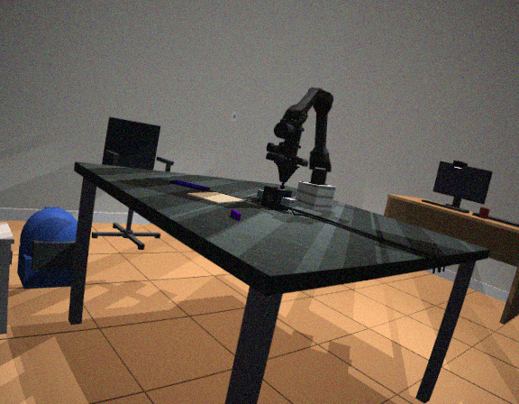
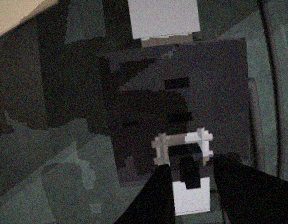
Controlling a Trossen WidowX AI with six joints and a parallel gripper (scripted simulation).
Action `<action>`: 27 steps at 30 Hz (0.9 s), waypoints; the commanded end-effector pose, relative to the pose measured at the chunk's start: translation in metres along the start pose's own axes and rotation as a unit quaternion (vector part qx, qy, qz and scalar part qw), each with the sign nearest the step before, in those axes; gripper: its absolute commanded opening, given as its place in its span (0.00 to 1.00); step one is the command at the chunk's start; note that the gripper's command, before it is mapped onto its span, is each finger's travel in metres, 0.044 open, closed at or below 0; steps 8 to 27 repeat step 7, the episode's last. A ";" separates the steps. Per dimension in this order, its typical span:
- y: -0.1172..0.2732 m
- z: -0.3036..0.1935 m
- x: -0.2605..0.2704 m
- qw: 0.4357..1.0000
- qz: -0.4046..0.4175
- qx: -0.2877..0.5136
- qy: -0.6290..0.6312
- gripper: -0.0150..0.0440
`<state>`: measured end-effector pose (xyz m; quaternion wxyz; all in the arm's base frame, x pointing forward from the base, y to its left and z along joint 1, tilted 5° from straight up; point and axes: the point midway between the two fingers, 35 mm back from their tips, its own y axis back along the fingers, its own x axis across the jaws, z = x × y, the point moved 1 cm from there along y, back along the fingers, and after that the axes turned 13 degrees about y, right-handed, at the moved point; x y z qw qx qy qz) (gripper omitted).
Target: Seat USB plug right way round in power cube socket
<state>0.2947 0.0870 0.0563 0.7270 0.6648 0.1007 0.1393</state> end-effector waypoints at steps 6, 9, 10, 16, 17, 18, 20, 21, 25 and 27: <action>0.009 0.000 0.000 1.000 0.000 0.000 0.000 0.42; 0.010 0.000 0.000 1.000 0.000 0.000 0.000 0.42; 0.010 0.000 0.000 1.000 0.000 0.000 0.000 0.42; 0.010 0.000 0.000 1.000 0.000 0.000 0.000 0.42; 0.010 0.000 0.000 1.000 0.000 0.000 0.000 0.42; 0.010 0.000 0.000 1.000 0.000 0.000 0.000 0.42; 0.010 0.000 0.000 1.000 0.000 0.000 0.000 0.42; 0.010 0.000 0.000 1.000 0.000 0.000 0.000 0.42; 0.010 0.000 0.000 1.000 0.000 0.000 0.000 0.42; 0.010 0.000 0.000 1.000 0.000 0.000 0.000 0.42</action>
